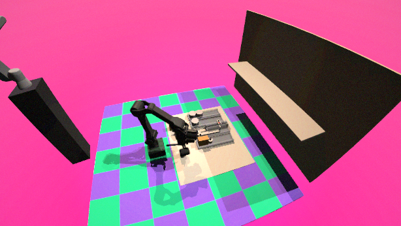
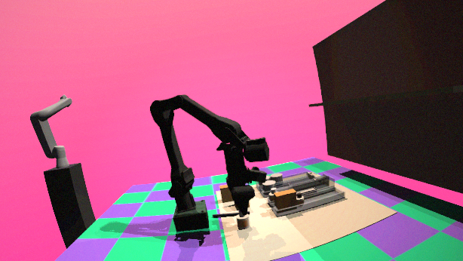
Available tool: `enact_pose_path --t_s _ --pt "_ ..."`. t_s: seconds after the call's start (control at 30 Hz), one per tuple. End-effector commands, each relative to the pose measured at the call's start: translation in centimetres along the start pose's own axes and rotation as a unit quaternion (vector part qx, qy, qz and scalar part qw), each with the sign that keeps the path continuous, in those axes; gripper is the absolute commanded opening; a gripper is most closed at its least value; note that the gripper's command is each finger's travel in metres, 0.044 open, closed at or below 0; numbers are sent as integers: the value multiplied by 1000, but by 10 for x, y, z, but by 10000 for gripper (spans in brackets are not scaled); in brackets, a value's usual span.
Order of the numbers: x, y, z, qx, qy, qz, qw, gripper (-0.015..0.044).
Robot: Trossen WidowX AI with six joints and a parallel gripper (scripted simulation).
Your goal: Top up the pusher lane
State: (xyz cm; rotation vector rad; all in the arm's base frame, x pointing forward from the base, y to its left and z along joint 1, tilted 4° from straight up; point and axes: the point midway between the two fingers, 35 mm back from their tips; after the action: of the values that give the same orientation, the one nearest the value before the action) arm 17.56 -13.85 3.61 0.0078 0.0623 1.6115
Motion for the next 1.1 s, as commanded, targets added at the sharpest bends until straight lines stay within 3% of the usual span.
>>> enact_pose_path --t_s 0.0,0.8,1.07 --pt "2 2 -9 7 -3 -1 1000 440" --pt "2 3 -43 7 -3 -1 1000 440" --pt "2 3 -43 7 -3 -1 1000 230"
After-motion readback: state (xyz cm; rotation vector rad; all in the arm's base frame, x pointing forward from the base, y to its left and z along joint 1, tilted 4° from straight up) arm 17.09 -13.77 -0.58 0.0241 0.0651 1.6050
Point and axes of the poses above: the point midway between the two fingers, 35 mm back from their tips, its own z axis back along the fingers, its own x axis across the jaws, y = z × x, and after that the axes turned 12 degrees about z, right-handed
